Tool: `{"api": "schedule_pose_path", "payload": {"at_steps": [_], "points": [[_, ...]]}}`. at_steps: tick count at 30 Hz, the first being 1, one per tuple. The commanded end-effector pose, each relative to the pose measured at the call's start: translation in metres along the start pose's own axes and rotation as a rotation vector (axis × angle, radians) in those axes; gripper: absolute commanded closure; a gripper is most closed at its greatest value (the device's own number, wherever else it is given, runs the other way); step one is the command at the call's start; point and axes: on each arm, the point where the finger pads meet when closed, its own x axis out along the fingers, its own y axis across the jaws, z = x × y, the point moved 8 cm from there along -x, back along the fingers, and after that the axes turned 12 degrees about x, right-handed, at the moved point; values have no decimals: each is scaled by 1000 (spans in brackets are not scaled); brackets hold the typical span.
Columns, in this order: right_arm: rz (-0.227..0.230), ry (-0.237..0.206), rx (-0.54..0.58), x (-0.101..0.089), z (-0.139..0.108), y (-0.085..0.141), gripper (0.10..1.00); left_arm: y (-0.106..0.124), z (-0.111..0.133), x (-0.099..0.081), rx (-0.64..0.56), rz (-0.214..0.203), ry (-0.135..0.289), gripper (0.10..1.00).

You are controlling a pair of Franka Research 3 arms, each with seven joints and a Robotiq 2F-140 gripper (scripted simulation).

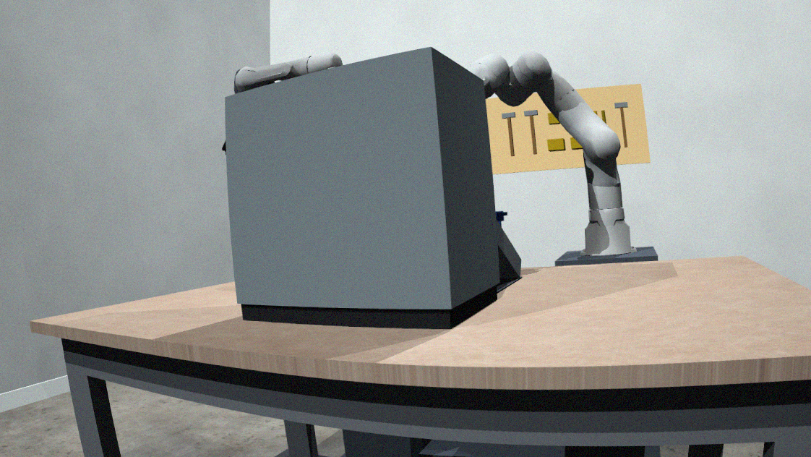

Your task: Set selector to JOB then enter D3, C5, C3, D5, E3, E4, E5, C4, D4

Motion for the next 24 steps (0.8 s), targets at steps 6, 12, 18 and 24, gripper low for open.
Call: {"api": "schedule_pose_path", "payload": {"at_steps": [6,12,18,24], "points": [[-2,0,-4,0,0,-1,98,0,1,0,41,0,-2,999],[-2,0,-4,0,0,-1,98,0,1,0,112,0,-2,999],[-2,0,-4,0,0,-1,98,0,1,0,224,0,-2,999],[-2,0,-4,0,0,-1,98,0,1,0,321,0,-2,999]]}}
